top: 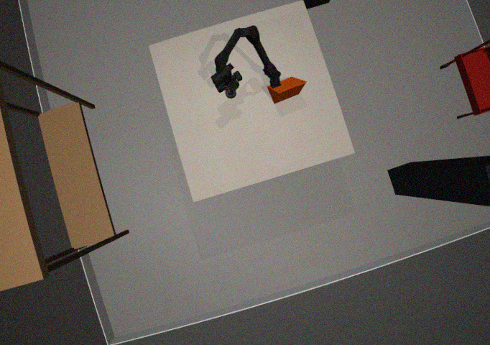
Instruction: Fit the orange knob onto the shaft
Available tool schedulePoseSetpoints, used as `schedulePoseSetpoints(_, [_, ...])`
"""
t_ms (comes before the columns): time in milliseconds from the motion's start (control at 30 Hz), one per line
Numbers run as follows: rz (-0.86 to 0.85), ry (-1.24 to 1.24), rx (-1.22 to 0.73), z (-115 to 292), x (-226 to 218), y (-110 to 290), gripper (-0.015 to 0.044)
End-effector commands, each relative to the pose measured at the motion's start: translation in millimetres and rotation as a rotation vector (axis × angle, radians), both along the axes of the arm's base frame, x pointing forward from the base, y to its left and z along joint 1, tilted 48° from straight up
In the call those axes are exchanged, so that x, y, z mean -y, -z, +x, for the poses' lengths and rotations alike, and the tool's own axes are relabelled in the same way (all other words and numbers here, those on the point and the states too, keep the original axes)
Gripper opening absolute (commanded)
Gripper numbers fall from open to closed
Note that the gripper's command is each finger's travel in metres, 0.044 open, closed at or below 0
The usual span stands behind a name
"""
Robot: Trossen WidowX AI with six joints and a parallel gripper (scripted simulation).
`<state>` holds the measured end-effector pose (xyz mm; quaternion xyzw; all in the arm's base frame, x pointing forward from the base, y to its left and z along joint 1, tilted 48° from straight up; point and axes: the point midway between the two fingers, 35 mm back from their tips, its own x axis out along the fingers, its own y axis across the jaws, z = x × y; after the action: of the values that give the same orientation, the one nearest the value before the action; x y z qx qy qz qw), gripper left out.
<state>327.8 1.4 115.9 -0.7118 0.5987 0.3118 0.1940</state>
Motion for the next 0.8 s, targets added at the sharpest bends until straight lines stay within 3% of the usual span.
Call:
schedulePoseSetpoints(0, [-0.010,-0.063,-0.066,0.0,-0.1,1.0,0.0000])
schedulePoseSetpoints(767, [-0.010,-0.063,-0.066,-0.1,1.2,0.7,0.0000])
